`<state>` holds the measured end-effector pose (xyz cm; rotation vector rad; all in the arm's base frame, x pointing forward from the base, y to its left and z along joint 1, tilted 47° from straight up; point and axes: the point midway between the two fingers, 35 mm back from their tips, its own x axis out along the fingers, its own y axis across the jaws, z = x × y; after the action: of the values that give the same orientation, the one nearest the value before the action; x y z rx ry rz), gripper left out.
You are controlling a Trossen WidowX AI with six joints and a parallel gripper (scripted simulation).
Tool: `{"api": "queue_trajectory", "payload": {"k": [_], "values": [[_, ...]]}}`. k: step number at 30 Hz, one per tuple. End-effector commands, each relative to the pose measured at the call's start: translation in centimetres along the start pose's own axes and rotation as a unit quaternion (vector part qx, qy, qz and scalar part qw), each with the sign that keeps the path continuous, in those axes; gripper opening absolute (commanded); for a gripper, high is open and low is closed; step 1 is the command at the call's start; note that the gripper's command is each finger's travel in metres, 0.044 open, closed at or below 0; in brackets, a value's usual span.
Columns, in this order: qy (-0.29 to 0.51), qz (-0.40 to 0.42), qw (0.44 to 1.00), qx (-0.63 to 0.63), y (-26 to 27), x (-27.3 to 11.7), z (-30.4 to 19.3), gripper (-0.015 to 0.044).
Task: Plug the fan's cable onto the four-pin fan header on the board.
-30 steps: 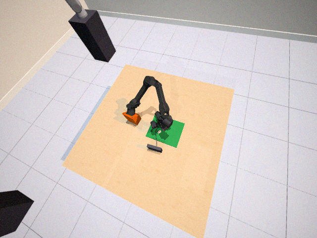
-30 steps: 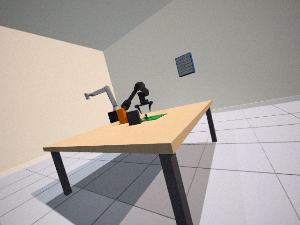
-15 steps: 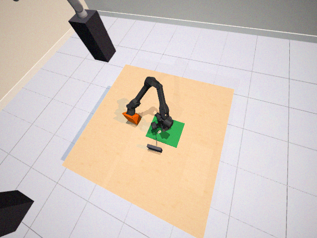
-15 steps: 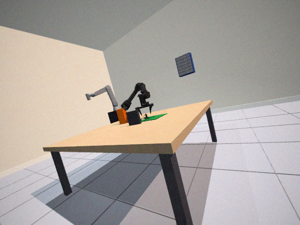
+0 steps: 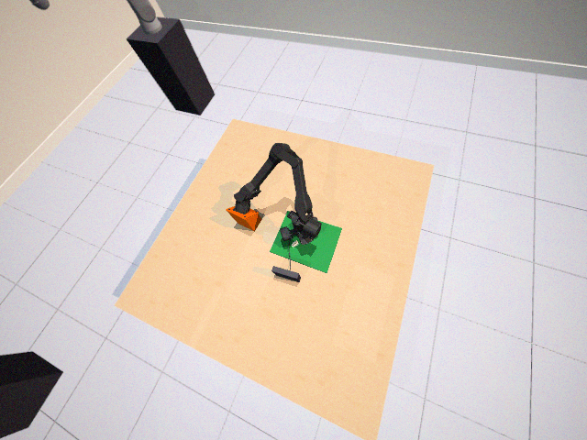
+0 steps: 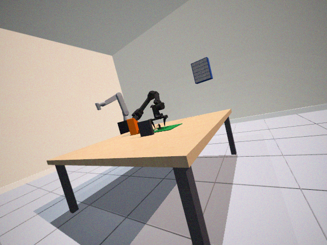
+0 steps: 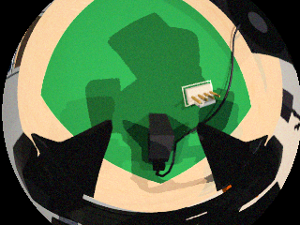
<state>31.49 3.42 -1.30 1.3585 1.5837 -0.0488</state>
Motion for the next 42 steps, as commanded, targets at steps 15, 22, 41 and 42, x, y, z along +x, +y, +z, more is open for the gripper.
{"api": "queue_trajectory", "payload": {"k": [15,22,41,42], "values": [[0.000,0.000,1.000,0.000,0.0,0.1,0.0,0.0072],[0.000,0.000,1.000,0.001,0.0,-0.2,0.0,0.0000],[0.001,0.000,0.992,-0.124,-0.7,-4.8,0.6,0.0000],[0.001,0.000,0.990,-0.141,-0.8,-4.8,0.7,0.0000]]}}
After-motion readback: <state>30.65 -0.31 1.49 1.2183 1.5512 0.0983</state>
